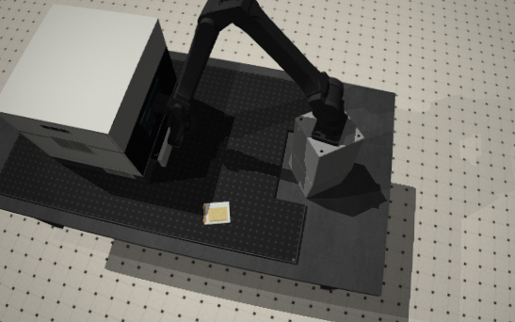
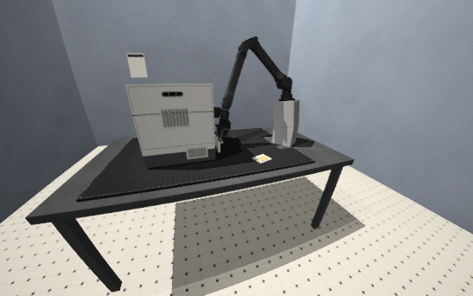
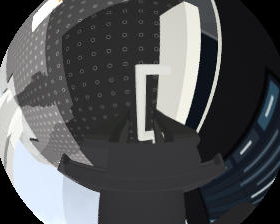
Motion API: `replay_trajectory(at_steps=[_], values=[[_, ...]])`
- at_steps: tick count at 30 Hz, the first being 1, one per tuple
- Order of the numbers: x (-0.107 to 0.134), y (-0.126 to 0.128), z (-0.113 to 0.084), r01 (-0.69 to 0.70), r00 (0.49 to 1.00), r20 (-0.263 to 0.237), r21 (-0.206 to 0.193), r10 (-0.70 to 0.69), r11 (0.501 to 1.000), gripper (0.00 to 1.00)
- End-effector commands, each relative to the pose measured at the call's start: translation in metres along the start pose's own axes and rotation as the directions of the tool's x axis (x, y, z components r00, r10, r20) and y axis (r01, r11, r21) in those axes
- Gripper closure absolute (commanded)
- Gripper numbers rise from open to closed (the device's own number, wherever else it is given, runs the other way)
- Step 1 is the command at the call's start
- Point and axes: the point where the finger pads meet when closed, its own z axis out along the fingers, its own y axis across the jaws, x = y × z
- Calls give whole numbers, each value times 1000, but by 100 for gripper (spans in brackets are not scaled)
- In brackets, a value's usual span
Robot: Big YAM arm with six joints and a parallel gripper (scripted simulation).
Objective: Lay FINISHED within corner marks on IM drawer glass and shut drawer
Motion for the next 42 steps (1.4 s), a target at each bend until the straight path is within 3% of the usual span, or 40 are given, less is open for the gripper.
replay_trajectory(at_steps=[1,11,12,18,32,42], values=[[6,-11,9,-3,1000,-1,17,3,1000,69],[4,-10,19,-1,1000,0,17,1,1000,69],[1,-10,10,-1,1000,0,17,1,1000,69],[1,-10,10,-1,1000,0,17,1,1000,69],[1,-10,10,-1,1000,0,17,1,1000,93],[1,-10,10,-1,1000,0,17,1,1000,93]])
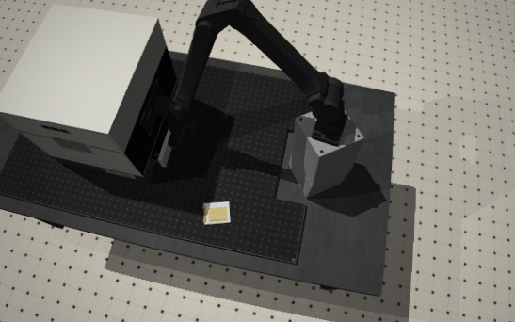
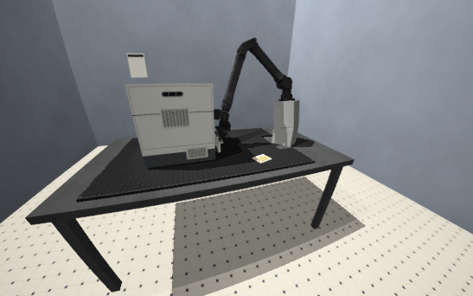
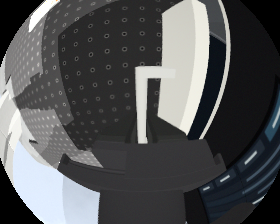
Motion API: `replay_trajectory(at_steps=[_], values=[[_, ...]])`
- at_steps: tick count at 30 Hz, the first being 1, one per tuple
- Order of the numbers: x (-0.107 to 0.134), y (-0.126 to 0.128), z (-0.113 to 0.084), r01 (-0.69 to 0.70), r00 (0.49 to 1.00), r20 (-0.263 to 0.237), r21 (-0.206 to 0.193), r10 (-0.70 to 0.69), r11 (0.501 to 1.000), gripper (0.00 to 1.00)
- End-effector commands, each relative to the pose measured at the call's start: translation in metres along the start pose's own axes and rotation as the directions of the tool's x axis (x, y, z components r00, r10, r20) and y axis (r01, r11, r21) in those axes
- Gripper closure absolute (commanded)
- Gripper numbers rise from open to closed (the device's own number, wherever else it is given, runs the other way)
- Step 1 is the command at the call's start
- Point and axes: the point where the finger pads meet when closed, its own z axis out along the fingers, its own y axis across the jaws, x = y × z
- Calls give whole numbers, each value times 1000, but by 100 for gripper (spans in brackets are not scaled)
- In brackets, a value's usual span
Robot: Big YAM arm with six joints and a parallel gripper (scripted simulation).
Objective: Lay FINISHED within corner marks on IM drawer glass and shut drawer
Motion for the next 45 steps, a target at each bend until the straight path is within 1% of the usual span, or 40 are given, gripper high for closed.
replay_trajectory(at_steps=[1,5,6,7,8,10,11,12,13,14,15,17,18,19,21,23,25,34,35,36,38,39,41,45], values=[[1,-12,-3,-1,1000,0,21,1,1000,93],[1,-12,-3,-1,1000,0,21,1,1000,93],[3,-6,5,-13,1000,-1,-32,13,999,93],[3,-5,5,-15,1000,-2,-43,15,999,93],[4,-6,2,-16,1000,-2,-36,16,999,93],[4,4,-6,-11,1000,-1,-44,11,999,93],[5,2,-9,-12,1000,-2,-36,12,999,93],[5,-3,-12,-14,1000,-3,-17,14,1000,93],[6,-4,-12,-15,1000,-3,-6,15,1000,93],[6,-3,-13,-15,1000,-3,-6,15,1000,93],[6,0,-13,-15,1000,-3,-14,15,1000,93],[6,0,-13,-15,1000,-3,-14,15,1000,93],[5,6,-10,-13,1000,-2,-28,13,1000,93],[6,2,-12,-15,1000,-2,-10,15,1000,93],[5,4,-13,-15,1000,-2,-6,15,1000,93],[5,8,-13,-14,1000,-2,-12,14,1000,93],[5,9,-14,-14,1000,-2,-8,14,1000,93],[4,20,-15,-12,1000,-2,-10,12,1000,93],[3,30,-10,-8,1000,0,-37,8,999,93],[3,26,-12,-10,1000,-1,-19,10,1000,93],[4,26,-14,-11,1000,-1,-11,11,1000,93],[4,28,-15,-10,1000,-1,-13,10,1000,93],[3,35,-13,-8,1000,0,-35,8,999,93],[2,40,-10,-6,1000,1,-45,6,999,93]])
